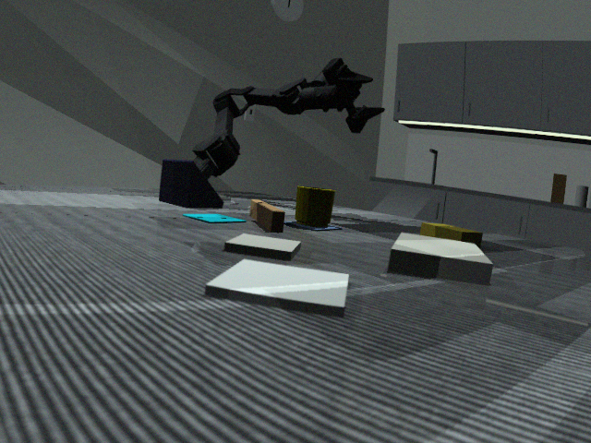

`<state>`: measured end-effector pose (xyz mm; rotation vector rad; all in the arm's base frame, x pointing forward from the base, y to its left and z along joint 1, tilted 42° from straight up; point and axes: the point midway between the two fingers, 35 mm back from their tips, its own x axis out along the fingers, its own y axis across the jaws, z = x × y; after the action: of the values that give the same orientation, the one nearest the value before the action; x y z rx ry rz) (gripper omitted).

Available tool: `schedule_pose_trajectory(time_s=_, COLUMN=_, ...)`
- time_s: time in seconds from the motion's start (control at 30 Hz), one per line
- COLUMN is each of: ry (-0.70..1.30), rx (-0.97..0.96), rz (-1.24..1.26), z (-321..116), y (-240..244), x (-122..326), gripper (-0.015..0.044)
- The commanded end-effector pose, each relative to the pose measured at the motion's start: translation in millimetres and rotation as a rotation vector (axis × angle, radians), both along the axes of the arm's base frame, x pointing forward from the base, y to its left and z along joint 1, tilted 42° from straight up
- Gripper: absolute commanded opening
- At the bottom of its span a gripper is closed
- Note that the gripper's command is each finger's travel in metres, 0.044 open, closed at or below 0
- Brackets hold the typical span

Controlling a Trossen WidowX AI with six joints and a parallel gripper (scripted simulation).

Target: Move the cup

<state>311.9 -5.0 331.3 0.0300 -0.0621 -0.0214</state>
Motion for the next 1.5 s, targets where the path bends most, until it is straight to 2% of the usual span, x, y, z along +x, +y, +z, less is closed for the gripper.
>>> schedule_pose_trajectory(time_s=0.0, ry=0.015, rx=0.005, rz=0.001, z=-2.6, y=-0.6, x=1.8, gripper=0.0374)
schedule_pose_trajectory(time_s=0.13, ry=0.307, rx=0.146, rz=0.004, z=-56.9, y=-13.6, x=29.6, gripper=0.0269)
schedule_pose_trajectory(time_s=0.27, ry=0.638, rx=0.4, rz=-0.015, z=-118.3, y=-23.0, x=41.5, gripper=0.0167)
schedule_pose_trajectory(time_s=0.53, ry=1.275, rx=1.118, rz=-0.234, z=-209.3, y=-22.7, x=18.0, gripper=0.0167)
schedule_pose_trajectory(time_s=0.7, ry=1.622, rx=1.627, rz=-0.536, z=-229.5, y=-15.8, x=-5.3, gripper=0.0167)
schedule_pose_trajectory(time_s=0.77, ry=1.701, rx=1.755, rz=-0.635, z=-229.9, y=-13.7, x=-9.7, gripper=0.0167)
schedule_pose_trajectory(time_s=1.47, ry=1.709, rx=1.771, rz=-0.649, z=-234.0, y=-7.5, x=-9.8, gripper=0.0167)
